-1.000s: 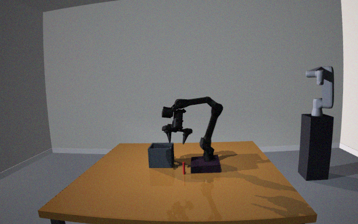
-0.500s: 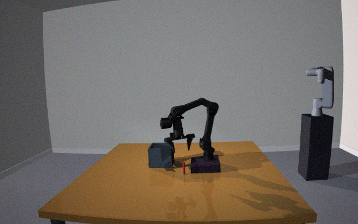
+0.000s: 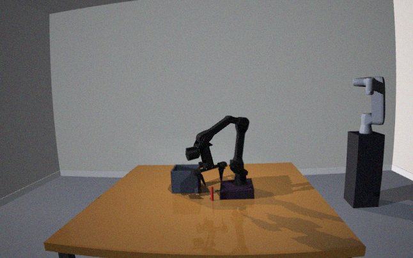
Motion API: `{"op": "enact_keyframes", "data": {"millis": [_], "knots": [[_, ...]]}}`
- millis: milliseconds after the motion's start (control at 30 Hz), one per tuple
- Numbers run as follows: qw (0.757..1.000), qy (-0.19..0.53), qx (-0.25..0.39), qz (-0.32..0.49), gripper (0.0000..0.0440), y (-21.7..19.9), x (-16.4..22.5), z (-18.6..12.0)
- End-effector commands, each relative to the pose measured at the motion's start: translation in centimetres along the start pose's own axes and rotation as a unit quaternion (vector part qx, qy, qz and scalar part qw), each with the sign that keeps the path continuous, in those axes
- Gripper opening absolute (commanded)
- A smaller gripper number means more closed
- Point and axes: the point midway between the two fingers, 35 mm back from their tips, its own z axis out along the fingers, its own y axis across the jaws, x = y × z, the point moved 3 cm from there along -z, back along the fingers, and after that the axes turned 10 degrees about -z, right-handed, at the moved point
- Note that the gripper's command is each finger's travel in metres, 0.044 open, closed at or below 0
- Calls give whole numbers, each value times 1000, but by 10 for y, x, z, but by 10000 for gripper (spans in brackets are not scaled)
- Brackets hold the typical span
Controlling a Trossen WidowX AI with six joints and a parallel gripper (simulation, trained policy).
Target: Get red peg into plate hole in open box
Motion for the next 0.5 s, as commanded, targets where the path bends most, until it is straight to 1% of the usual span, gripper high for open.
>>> {"op": "enact_keyframes", "data": {"millis": [0, 200, 300, 367, 467], "knots": [[1000, -5, 7, 10, 440, -1, -3, 11], [1000, -13, 12, 23, 439, -2, -8, 29], [999, -17, 12, 29, 432, -2, -11, 37], [999, -20, 12, 31, 418, -1, -12, 42], [999, -21, 8, 31, 368, 1, -13, 48]]}}
